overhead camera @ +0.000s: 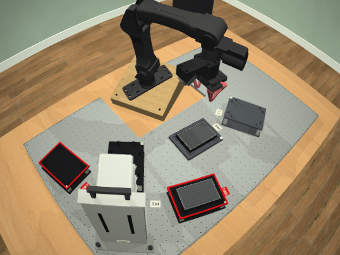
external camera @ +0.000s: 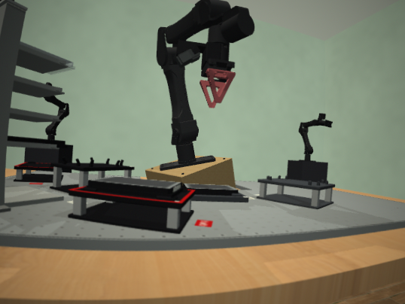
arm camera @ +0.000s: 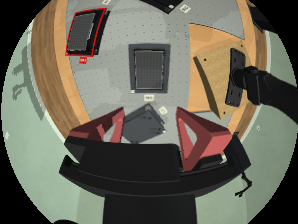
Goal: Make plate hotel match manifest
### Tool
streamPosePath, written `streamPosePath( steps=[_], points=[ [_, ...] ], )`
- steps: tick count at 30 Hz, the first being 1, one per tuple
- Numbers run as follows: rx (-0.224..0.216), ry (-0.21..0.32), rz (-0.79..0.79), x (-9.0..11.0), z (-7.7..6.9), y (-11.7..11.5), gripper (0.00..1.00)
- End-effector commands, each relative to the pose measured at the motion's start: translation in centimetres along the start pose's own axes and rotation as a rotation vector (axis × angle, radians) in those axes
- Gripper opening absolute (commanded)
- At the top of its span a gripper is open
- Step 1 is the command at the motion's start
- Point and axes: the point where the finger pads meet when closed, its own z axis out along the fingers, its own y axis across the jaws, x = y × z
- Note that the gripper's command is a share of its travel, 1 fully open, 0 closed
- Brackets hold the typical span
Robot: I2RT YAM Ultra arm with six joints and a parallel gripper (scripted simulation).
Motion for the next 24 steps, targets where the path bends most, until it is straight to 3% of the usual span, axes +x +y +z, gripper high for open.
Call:
streamPosePath(
  steps=[1,5,7,22,24],
  points=[
    [-0.016,0.004,0.012,0.1,0.6,0.3,1.00],
    [-0.016,0.004,0.012,0.1,2.0,0.3,1.00],
    [-0.016,0.004,0.012,0.1,2.0,0.3,1.00],
    [-0.016,0.003,0.012,0.1,6.9,0.4,1.00],
    [-0.016,0.003,0.012,0.1,6.9,0.4,1.00]
  ],
)
